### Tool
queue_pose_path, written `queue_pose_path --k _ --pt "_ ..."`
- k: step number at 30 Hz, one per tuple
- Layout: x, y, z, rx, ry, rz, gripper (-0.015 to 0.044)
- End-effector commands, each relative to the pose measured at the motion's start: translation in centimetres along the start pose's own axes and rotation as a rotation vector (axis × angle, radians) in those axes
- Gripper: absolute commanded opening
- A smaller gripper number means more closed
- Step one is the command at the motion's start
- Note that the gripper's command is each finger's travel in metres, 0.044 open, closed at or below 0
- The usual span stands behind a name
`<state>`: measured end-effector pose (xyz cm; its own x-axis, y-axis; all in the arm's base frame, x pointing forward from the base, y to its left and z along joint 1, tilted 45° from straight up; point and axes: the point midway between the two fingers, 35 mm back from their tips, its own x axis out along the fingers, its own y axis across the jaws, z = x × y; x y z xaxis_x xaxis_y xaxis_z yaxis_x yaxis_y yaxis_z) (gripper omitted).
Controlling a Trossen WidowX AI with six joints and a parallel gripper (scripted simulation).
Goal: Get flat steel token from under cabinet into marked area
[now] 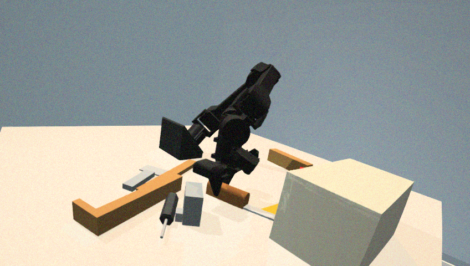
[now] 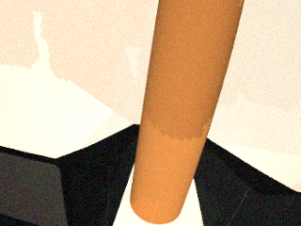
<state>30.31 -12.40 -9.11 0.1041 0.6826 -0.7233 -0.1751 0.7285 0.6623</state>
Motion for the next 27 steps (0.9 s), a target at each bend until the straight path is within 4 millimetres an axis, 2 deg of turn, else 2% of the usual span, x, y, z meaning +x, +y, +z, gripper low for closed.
queue_pose_path --k 1,27 --pt "0.0 0.0 0.6 -0.001 -0.002 -0.001 0.0" --pt "-0.1 0.0 3.8 -0.002 -0.003 0.0 0.0"
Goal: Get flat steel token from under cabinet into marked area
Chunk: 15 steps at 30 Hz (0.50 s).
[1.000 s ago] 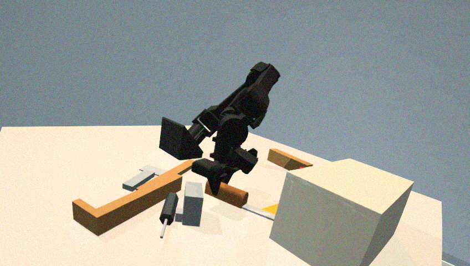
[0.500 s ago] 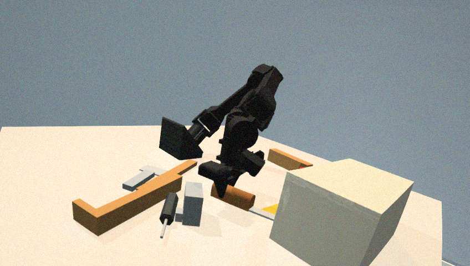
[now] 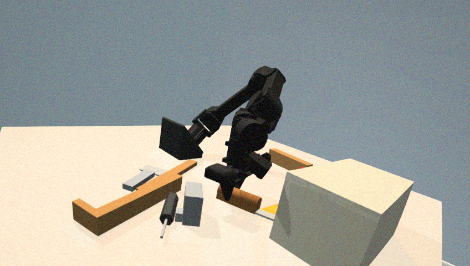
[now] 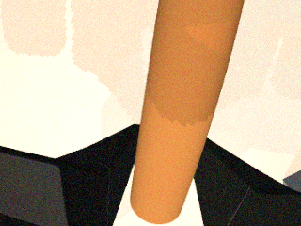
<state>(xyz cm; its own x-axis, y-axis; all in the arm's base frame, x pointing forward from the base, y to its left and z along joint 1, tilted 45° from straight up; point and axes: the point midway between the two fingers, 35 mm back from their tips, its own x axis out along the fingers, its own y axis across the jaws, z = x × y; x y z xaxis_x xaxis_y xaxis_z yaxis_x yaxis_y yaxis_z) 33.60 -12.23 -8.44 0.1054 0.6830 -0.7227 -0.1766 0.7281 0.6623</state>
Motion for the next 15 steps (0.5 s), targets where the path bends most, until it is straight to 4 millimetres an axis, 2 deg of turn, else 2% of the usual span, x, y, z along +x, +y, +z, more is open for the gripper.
queue_pose_path --k 1,15 --pt "0.0 0.0 0.5 0.0 -0.002 -0.001 0.0" --pt "0.0 0.0 2.1 -0.001 -0.003 -0.001 0.0"
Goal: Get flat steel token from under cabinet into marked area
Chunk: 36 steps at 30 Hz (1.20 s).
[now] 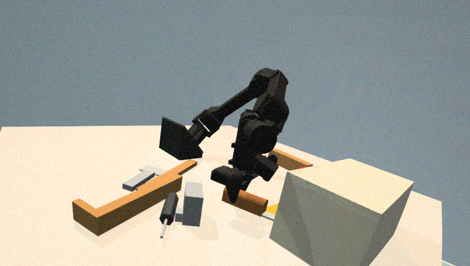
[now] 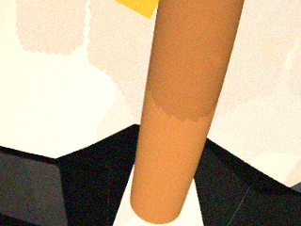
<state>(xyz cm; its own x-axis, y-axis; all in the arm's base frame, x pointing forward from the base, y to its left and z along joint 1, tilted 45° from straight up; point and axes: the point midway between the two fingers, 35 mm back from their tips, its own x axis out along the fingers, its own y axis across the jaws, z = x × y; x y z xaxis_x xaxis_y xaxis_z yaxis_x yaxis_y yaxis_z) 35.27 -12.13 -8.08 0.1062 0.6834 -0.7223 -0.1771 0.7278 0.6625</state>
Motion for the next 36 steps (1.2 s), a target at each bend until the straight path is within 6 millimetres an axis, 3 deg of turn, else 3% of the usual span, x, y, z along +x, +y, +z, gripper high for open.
queue_pose_path --k 1,21,36 --pt "0.0 0.0 0.5 -0.001 -0.002 -0.001 0.0" --pt "0.0 0.2 2.4 -0.001 -0.003 0.0 0.0" --pt "0.1 2.1 2.5 -0.001 -0.003 0.001 0.0"
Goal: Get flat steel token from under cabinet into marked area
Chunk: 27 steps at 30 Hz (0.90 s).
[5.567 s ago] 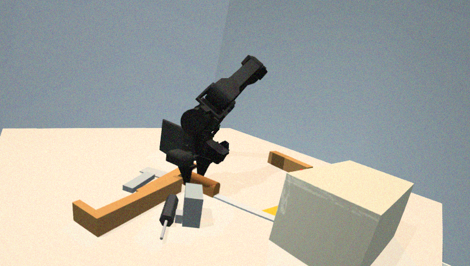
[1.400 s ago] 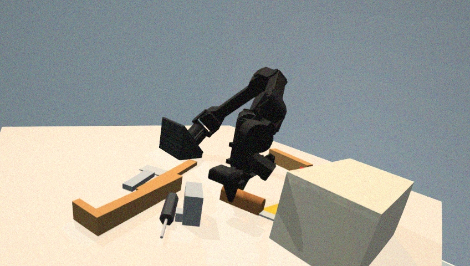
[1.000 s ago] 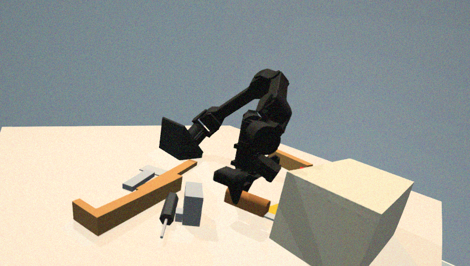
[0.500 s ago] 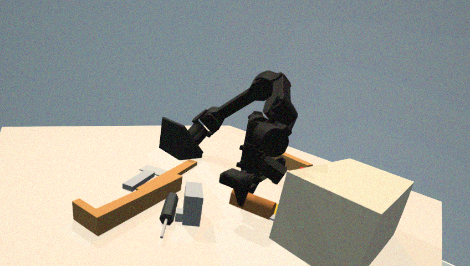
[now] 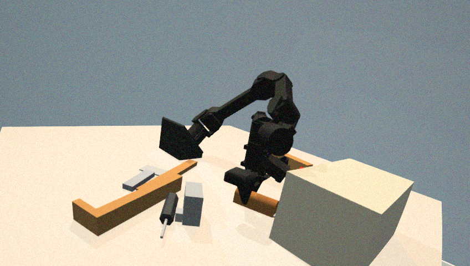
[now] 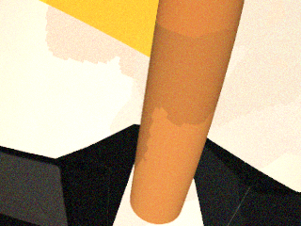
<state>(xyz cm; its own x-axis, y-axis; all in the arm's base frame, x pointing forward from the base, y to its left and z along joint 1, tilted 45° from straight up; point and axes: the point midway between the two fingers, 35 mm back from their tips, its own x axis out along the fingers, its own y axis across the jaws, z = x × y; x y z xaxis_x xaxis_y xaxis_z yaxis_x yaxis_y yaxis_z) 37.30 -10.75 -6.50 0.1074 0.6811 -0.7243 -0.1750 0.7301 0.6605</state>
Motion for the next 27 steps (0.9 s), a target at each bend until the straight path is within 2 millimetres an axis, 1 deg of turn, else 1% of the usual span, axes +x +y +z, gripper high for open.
queue_pose_path --k 1,6,27 --pt "0.1 0.4 0.1 -0.003 -0.002 0.004 0.0" --pt "0.1 0.4 -0.2 -0.003 -0.002 0.004 0.0" --pt "0.1 0.3 -2.5 -0.002 -0.001 0.004 0.0"
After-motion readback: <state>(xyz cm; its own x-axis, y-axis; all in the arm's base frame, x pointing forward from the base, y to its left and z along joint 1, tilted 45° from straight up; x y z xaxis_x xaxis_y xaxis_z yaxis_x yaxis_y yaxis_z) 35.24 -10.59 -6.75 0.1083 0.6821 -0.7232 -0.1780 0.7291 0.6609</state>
